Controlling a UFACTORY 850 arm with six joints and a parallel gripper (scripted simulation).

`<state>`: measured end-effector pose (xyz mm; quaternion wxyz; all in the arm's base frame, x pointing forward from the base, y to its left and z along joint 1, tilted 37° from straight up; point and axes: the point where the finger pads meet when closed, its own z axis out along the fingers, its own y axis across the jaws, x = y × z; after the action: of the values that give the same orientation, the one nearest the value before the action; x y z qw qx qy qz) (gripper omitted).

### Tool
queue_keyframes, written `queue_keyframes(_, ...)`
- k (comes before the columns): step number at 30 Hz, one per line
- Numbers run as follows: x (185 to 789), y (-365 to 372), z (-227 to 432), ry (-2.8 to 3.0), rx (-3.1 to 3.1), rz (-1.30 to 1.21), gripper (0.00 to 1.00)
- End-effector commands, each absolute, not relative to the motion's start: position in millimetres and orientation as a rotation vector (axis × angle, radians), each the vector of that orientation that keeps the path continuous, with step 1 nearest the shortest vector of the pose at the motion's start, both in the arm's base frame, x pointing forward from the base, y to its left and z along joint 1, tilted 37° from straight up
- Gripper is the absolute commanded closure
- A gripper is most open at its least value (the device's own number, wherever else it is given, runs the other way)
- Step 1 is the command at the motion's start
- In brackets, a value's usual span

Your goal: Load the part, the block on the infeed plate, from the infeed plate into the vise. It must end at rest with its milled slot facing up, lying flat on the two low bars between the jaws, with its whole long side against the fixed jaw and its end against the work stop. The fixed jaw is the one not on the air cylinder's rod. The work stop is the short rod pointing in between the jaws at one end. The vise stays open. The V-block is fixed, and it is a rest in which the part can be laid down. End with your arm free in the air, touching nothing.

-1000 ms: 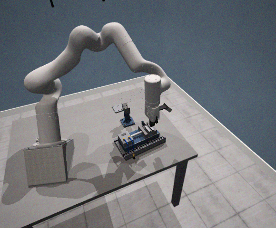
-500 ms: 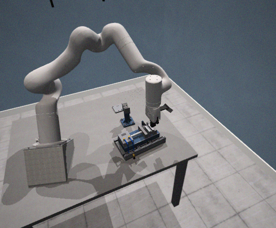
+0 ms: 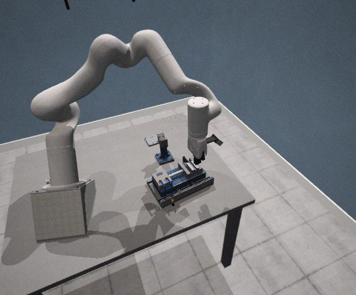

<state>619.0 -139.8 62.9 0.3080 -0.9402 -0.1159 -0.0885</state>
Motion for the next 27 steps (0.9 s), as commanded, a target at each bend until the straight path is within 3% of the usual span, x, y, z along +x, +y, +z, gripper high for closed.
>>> queue_keyframes(1, 619.7, -140.6, 63.7, -0.306, -2.487, -0.236, 1.00)
queue_keyframes(27, 620.8, -133.8, 54.8, -0.306, -2.487, -0.236, 1.00)
